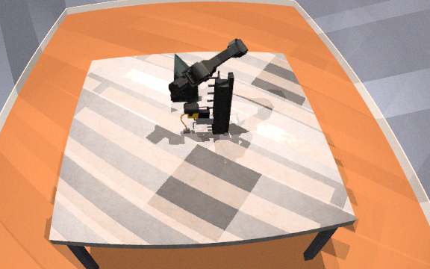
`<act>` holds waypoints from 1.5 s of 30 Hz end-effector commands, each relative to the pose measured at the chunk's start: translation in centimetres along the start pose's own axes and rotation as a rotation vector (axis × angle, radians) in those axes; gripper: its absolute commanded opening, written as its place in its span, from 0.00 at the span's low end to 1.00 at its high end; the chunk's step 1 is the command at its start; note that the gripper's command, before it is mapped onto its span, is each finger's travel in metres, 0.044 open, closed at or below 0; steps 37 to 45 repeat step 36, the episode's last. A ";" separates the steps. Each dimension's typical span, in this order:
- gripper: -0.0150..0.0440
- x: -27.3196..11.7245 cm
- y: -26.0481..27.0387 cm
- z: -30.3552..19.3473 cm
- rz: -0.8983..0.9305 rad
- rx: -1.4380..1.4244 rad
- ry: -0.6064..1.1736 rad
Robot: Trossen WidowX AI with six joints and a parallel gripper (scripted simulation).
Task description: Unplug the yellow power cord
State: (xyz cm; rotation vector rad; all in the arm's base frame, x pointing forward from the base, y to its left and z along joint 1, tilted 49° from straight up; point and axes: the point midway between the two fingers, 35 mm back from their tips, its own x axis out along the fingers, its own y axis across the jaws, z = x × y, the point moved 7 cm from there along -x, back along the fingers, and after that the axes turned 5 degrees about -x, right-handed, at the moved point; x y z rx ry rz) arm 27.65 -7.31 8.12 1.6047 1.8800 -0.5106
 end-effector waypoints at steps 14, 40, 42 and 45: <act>1.00 -1.3 -0.5 5.8 0.008 0.000 -0.006; 1.00 -1.3 -0.5 5.8 0.008 0.000 -0.006; 1.00 -1.3 -0.5 5.8 0.008 0.000 -0.006; 1.00 -1.3 -0.5 5.8 0.008 0.000 -0.006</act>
